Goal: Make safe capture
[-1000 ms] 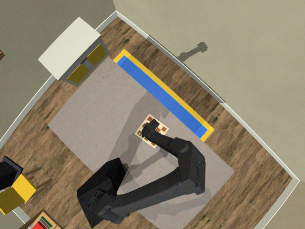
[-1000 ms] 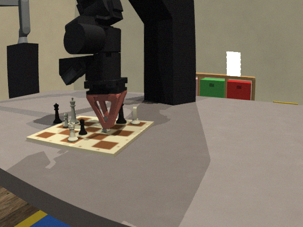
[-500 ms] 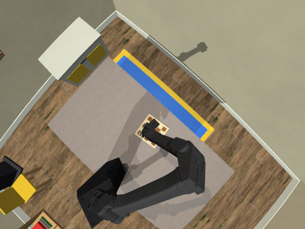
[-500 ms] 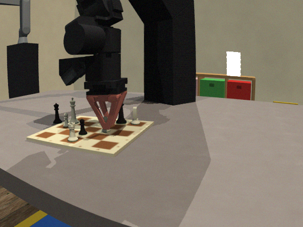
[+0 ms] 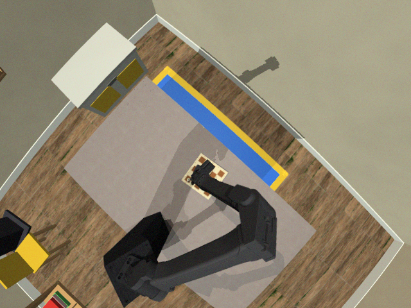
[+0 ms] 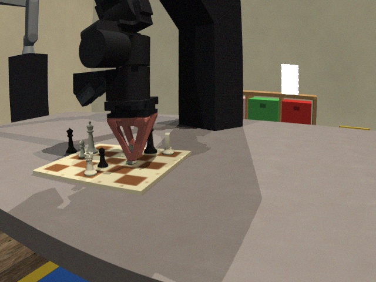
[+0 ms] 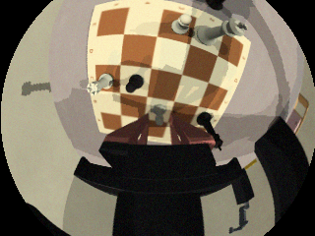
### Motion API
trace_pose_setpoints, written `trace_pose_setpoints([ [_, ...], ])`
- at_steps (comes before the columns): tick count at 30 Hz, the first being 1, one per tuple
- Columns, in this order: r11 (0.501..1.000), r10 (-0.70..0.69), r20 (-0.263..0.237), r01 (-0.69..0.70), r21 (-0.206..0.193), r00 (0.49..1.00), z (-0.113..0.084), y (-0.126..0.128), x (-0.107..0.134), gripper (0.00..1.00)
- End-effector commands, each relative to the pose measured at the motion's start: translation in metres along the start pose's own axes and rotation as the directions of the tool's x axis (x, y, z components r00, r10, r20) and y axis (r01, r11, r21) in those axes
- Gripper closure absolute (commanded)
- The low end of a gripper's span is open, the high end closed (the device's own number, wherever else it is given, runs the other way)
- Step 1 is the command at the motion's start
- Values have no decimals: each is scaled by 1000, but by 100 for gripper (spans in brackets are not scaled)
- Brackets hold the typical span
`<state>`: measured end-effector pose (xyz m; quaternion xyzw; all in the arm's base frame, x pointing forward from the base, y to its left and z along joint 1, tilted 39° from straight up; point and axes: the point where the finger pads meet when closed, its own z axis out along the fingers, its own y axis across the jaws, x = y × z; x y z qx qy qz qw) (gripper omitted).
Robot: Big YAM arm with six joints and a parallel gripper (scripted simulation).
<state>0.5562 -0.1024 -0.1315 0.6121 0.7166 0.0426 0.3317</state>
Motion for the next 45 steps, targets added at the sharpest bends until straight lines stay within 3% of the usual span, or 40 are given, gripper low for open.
trace_pose_setpoints([
  [1,1000,0,7,0,6,1000,6,-8,-6,68],
  [7,1000,0,7,0,6,1000,6,-8,-6,68],
  [8,1000,0,7,0,6,1000,6,-8,-6,100],
  [42,1000,0,7,-1,6,1000,5,-8,-6,100],
  [45,1000,12,14,-12,-7,1000,-10,0,-13,100],
])
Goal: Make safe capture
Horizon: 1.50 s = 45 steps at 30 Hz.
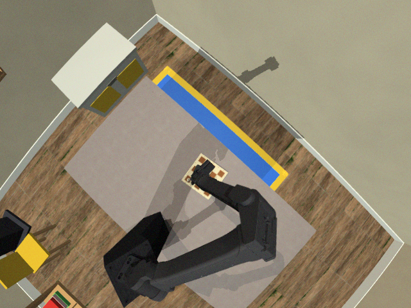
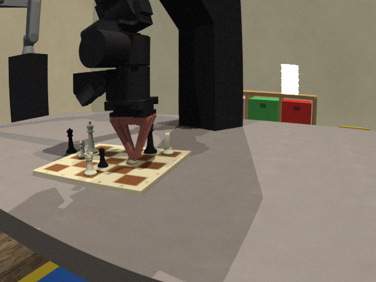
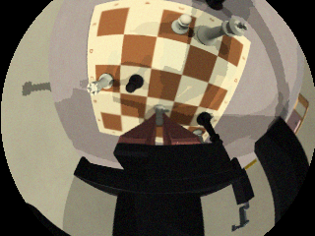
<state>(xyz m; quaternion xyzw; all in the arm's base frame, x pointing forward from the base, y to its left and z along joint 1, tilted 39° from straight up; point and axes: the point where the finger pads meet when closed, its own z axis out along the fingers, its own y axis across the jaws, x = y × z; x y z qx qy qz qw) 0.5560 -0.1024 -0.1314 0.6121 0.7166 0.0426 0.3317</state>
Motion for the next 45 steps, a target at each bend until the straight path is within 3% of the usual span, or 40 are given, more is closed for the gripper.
trace_pose_setpoints([
  [1,1000,10,8,-10,-1,1000,-14,-1,-8,100],
  [3,1000,10,8,-10,-1,1000,-14,-1,-8,100],
  [5,1000,-1,-2,1,-6,1000,-26,3,3,100],
  [14,1000,1,-1,-1,-9,1000,-89,3,2,100],
  [18,1000,1,0,-1,-11,1000,-105,3,2,100],
  [20,1000,1,0,-1,-11,1000,-105,3,2,100],
  [21,1000,6,-1,-6,30,1000,-94,-14,0,100],
  [24,1000,4,-3,-4,30,1000,-96,-14,1,100],
  [30,1000,11,2,-12,11,1000,-97,-3,-3,100],
  [35,995,103,-5,-103,8,995,-98,27,26,100],
  [40,985,172,-4,-172,6,985,-99,46,40,100],
  [45,981,193,12,-193,29,981,-94,33,27,100],
])
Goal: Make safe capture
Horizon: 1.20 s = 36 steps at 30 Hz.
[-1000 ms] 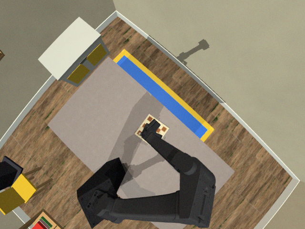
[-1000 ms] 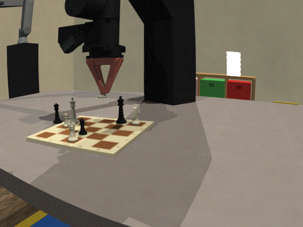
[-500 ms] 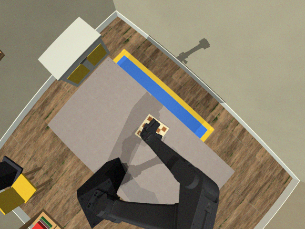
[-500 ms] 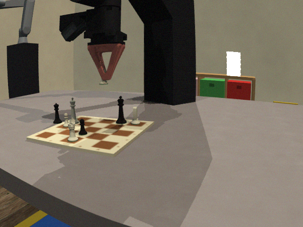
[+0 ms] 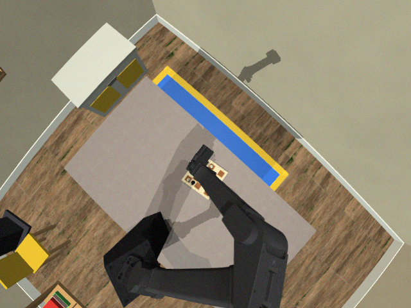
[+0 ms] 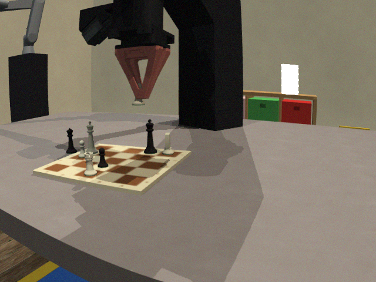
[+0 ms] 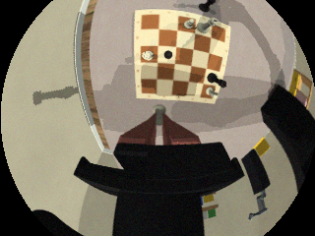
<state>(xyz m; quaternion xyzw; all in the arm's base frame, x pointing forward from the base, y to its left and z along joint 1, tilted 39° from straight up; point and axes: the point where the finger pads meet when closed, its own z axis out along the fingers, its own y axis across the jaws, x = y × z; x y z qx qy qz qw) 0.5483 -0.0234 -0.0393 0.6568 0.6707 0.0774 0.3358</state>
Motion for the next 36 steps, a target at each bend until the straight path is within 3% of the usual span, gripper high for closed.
trace_pose_setpoints([
  [1,997,50,17,-51,57,999,8,-22,-9,100],
  [15,998,53,13,-54,23,998,16,-9,-9,100],
  [24,999,42,13,-42,24,999,51,-11,-10,100],
  [26,999,42,13,-42,24,999,51,-11,-10,100],
  [36,999,42,13,-42,25,999,95,-13,-10,100],
])
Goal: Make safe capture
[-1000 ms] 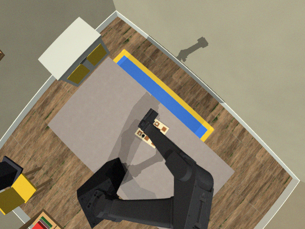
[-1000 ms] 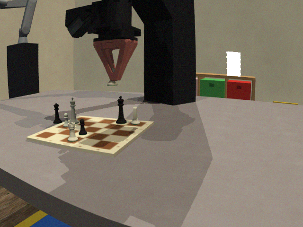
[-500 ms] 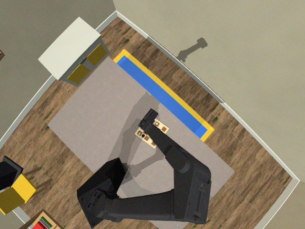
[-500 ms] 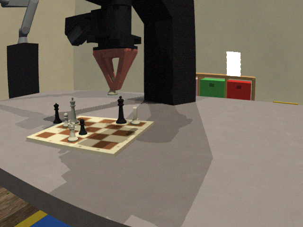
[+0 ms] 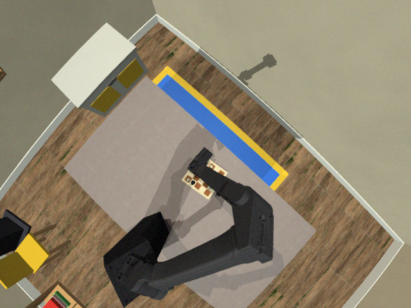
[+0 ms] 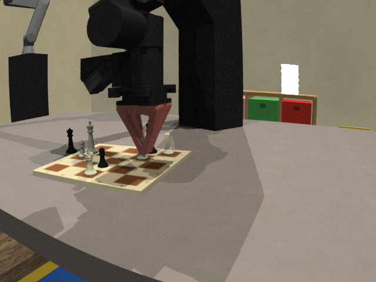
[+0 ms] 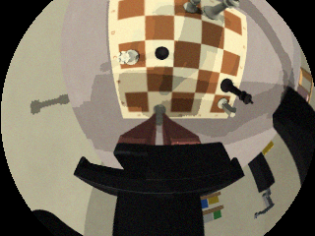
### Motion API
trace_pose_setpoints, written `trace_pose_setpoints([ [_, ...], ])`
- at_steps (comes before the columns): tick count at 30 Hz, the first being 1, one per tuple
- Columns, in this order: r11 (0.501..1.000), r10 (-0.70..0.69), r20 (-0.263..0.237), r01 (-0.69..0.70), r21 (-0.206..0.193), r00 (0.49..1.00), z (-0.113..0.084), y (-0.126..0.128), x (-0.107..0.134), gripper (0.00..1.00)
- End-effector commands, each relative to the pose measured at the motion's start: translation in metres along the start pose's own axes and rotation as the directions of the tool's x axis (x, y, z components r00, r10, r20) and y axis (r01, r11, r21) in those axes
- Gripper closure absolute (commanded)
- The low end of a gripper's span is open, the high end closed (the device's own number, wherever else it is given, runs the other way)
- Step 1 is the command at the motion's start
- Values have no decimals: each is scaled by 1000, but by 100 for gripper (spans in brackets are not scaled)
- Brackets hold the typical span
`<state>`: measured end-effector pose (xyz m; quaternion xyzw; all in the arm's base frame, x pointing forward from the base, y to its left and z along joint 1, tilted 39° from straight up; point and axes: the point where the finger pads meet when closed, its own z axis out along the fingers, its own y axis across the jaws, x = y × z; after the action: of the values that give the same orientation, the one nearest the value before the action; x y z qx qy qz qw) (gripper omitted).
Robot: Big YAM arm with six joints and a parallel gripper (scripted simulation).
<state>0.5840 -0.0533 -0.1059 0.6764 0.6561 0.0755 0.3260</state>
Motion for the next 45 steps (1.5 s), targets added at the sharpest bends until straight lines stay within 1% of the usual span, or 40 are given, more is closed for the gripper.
trace_pose_setpoints([
  [1,1000,-4,11,4,-1,1000,17,-2,-9,100],
  [5,1000,-4,12,4,-1,1000,23,-2,-9,100],
  [7,1000,-4,12,4,-1,1000,23,-2,-9,100],
  [8,1000,0,13,0,-12,1000,21,4,-11,100],
  [15,1000,-3,12,3,-2,1000,22,-2,-10,100],
  [45,1000,-3,12,3,-2,1000,22,-2,-10,100],
])
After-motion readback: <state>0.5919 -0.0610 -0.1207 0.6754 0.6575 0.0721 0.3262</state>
